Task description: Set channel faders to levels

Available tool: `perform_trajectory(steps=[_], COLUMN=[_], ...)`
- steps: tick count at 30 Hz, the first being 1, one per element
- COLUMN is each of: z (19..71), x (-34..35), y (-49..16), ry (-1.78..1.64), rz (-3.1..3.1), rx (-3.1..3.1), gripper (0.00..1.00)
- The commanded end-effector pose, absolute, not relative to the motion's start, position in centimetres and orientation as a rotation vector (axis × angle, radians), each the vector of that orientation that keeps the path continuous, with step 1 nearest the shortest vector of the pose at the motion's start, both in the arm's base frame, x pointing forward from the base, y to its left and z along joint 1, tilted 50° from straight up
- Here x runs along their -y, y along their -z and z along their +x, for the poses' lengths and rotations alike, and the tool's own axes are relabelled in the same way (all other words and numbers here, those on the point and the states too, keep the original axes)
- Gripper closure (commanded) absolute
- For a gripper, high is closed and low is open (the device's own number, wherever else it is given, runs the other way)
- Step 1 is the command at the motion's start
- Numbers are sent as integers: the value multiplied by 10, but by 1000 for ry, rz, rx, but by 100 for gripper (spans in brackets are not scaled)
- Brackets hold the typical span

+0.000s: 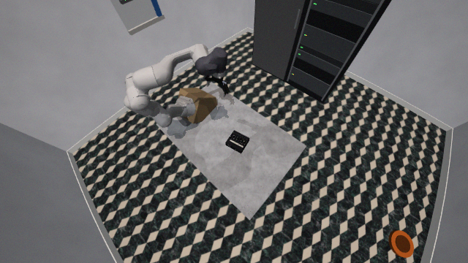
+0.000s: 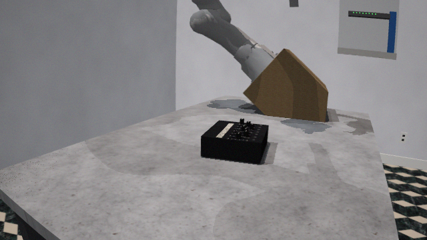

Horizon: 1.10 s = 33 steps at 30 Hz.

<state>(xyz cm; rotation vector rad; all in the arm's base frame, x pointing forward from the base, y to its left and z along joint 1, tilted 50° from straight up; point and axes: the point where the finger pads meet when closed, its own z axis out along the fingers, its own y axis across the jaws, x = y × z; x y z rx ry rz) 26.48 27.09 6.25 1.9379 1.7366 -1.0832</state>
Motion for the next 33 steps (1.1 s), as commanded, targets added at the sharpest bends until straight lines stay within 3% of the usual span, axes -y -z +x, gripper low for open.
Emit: perform_trajectory(steps=[1, 2, 22, 23, 33], z=[264, 290, 290, 318, 318], x=[-271, -271, -271, -268, -268], y=[-62, -79, -79, -98, -98], ry=[1082, 1013, 1013, 941, 941], rz=[1946, 2104, 2104, 2257, 2257], rx=[-1722, -1593, -1593, -1444, -1444], gripper=[0, 0, 0, 0, 0])
